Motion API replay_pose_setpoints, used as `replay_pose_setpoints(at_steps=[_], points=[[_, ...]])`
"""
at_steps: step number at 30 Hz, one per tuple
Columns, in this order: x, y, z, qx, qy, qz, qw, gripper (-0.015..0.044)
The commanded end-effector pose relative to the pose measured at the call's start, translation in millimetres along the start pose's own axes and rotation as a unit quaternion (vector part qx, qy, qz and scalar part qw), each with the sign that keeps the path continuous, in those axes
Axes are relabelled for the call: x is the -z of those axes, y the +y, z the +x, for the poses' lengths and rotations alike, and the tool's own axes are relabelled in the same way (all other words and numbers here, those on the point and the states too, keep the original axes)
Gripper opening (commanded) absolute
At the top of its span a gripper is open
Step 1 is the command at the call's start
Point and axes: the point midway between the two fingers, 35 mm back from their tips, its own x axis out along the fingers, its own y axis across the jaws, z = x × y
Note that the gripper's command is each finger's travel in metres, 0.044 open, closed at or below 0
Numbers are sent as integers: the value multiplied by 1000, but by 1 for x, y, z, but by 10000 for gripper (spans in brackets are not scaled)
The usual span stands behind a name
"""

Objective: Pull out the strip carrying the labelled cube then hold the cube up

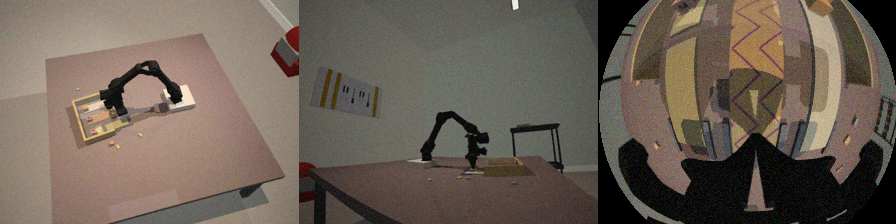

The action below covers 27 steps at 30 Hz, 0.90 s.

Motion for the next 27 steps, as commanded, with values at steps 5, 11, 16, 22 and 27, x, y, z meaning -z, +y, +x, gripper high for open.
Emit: replay_pose_setpoints(at_steps=[5, 11, 16, 22, 27], points=[[1, 1, 2, -2, 1, 1, 1000, 0], [1, 1, 2, -2, 1, 1, 1000, 0], [0, 1, 3, -2, 1, 1, 1000, 0], [0, 1, 3, -2, 1, 1, 1000, 0], [0, 1, 4, -2, 1, 1, 1000, 0]])
